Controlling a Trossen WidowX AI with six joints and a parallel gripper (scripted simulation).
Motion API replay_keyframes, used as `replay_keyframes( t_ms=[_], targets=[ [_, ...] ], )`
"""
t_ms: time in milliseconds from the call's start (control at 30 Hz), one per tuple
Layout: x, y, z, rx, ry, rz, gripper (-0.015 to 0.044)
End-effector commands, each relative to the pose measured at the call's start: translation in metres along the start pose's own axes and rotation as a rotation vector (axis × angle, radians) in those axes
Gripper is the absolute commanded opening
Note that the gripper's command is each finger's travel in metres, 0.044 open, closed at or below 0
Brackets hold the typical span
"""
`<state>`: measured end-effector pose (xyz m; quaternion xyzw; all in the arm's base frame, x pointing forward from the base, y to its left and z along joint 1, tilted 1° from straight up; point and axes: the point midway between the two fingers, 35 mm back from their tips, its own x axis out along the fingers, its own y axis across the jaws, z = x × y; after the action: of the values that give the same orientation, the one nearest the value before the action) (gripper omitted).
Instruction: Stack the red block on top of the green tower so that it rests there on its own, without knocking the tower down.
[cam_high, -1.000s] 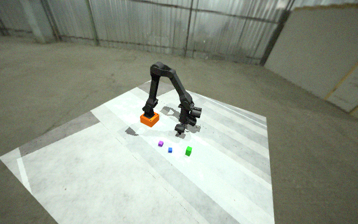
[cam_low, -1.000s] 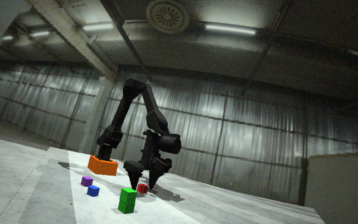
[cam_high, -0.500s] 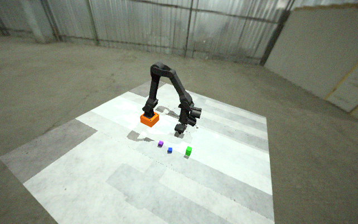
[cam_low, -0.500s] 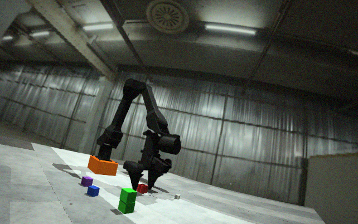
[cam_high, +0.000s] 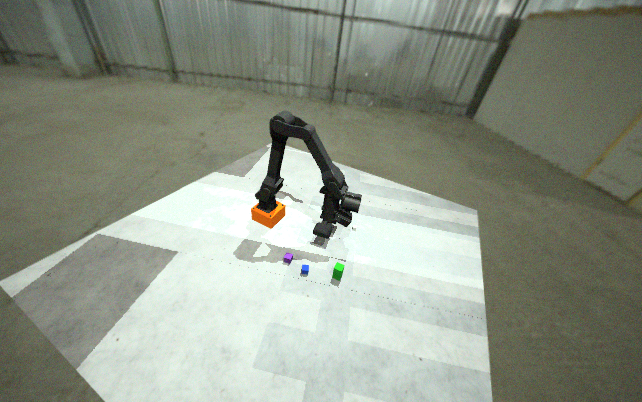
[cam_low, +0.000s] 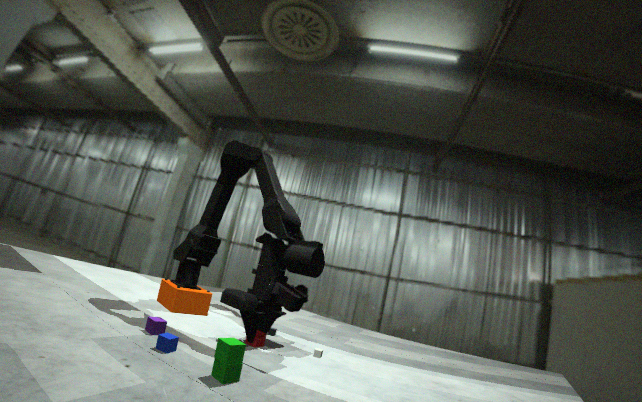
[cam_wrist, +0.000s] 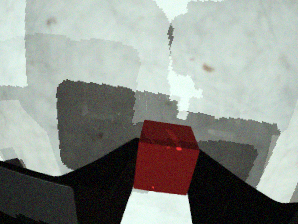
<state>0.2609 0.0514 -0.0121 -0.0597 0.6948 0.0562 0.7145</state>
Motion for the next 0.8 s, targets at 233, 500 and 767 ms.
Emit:
replay_keyframes(
  t_ms=[233,500,767],
  targets=[
    [-0.023,0.000,0.001,0.006,0.000,-0.003,0.0000],
    [-0.067,0.000,0.001,0.006,0.000,-0.003,0.0000],
    [-0.111,0.000,0.001,0.006,0.000,-0.003,0.0000]
  ],
)
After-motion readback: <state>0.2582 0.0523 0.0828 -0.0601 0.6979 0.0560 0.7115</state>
